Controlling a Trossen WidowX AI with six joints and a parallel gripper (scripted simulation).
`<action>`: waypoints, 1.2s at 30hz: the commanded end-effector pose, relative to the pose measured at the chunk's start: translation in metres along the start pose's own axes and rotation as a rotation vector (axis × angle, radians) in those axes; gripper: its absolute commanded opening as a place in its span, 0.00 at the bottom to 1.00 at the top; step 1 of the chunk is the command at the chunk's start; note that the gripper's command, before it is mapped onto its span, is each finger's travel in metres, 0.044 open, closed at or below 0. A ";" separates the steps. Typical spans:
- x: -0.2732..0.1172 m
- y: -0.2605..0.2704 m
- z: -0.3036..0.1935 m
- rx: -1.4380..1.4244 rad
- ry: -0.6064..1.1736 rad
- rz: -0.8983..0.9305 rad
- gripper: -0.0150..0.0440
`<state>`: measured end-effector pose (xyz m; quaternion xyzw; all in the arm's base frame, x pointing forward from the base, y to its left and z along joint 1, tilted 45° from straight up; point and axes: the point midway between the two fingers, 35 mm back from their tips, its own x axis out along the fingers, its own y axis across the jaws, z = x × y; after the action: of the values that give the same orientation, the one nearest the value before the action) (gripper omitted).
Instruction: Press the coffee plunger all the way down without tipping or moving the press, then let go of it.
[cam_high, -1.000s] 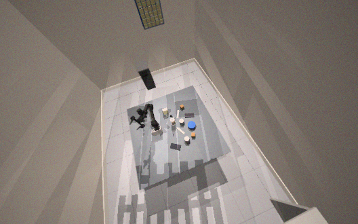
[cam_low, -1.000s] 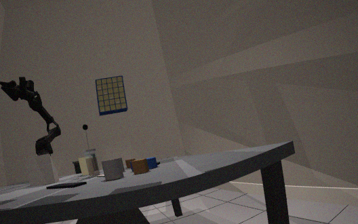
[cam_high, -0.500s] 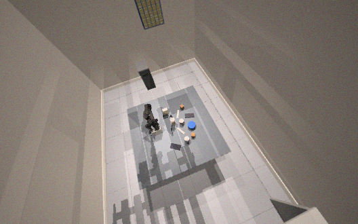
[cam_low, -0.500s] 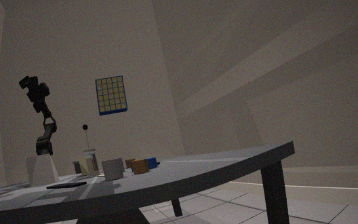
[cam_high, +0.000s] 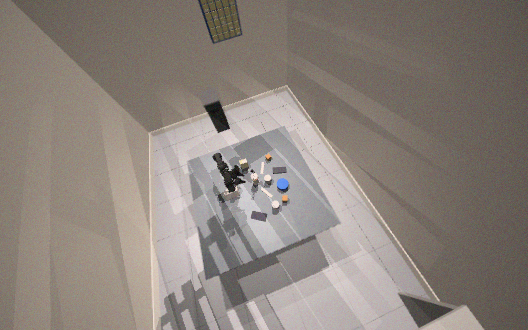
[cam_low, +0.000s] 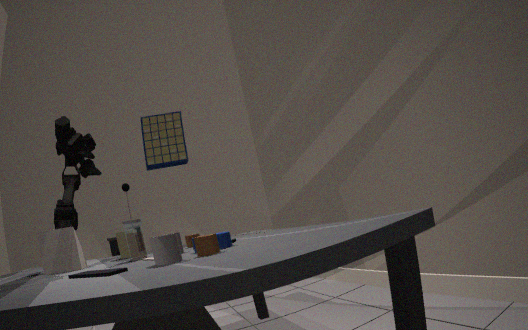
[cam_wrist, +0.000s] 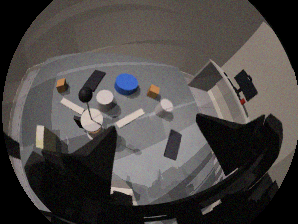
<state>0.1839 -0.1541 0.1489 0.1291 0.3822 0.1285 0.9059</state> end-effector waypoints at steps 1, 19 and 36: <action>0.010 0.062 0.053 0.193 -0.225 0.394 1.00; 0.049 0.088 0.018 0.195 -0.249 0.456 1.00; 0.072 0.094 0.021 0.194 -0.234 0.443 1.00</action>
<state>0.2313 -0.0500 0.1473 0.3077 0.2490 0.2693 0.8780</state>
